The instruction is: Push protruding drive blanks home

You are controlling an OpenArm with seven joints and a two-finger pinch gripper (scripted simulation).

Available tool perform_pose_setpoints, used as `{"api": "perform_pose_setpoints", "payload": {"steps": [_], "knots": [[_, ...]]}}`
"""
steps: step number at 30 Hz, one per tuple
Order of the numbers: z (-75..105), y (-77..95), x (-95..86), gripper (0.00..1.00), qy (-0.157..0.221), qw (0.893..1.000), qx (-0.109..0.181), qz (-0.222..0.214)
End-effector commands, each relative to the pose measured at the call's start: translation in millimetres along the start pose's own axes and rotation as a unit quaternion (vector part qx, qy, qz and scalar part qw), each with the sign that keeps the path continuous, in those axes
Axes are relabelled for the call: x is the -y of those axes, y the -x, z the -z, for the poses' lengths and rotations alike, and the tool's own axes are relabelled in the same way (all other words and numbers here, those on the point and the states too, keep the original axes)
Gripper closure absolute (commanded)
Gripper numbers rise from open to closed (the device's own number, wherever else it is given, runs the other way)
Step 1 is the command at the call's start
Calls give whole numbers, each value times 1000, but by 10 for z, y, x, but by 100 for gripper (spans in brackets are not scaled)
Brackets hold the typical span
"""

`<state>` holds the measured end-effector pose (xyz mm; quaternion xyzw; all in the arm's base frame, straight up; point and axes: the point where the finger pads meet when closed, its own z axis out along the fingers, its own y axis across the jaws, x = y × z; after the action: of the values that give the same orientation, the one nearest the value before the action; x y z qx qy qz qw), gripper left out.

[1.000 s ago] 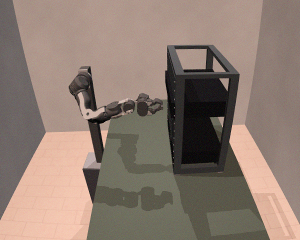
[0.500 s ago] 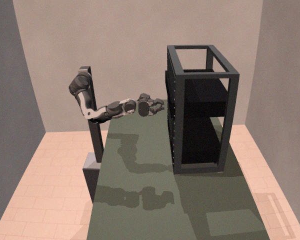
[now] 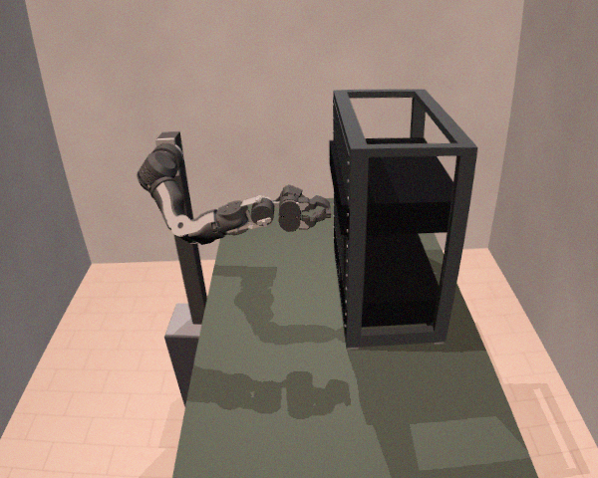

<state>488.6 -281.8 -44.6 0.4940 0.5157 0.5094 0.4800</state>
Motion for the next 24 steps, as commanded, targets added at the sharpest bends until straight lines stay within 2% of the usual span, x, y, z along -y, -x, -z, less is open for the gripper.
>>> {"api": "perform_pose_setpoints", "payload": {"steps": [1,5,24], "knots": [[-10,-4,-44,100,7,1000,-1,0],[-82,-4,-52,100,7,1000,-2,0],[-126,-4,-58,100,6,1000,-2,0]]}}
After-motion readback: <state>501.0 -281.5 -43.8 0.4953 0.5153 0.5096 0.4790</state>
